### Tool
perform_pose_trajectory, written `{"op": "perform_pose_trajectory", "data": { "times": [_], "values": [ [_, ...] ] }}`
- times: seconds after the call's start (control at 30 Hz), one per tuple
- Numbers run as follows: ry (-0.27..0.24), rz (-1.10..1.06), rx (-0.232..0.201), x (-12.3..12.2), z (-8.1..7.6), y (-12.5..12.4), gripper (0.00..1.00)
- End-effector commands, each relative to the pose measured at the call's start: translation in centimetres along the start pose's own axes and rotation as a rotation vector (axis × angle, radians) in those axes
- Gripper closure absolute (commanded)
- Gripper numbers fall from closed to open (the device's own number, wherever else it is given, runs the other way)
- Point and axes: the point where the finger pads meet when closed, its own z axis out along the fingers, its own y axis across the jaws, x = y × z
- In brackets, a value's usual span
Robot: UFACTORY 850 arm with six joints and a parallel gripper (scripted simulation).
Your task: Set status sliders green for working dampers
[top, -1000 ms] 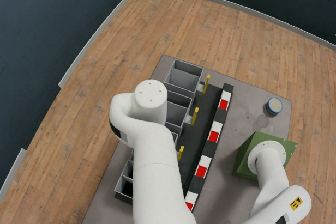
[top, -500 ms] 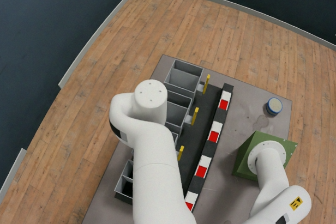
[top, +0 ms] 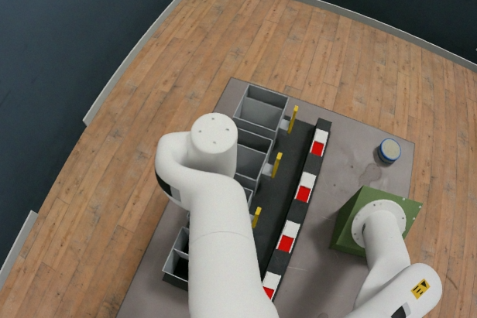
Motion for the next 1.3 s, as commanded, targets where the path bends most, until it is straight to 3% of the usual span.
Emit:
{"op": "perform_pose_trajectory", "data": {
  "times": [0.0,0.07,0.47,0.53,0.57,0.83,1.27],
  "values": [
    [0.002,-0.001,-0.001,0.1,-0.1,-0.2,0.61],
    [0.002,0.001,-0.005,0.6,-0.2,-3.8,0.61],
    [0.003,0.001,-0.007,0.9,-0.3,-11.3,0.61],
    [0.003,0.001,-0.007,0.9,-0.3,-11.3,0.61],
    [0.003,0.001,-0.006,0.8,-0.3,-13.3,0.61],
    [0.001,-0.001,0.000,0.2,-0.2,-18.3,0.61],
    [0.001,-0.001,0.000,0.2,-0.2,-18.4,0.61]
  ]
}}
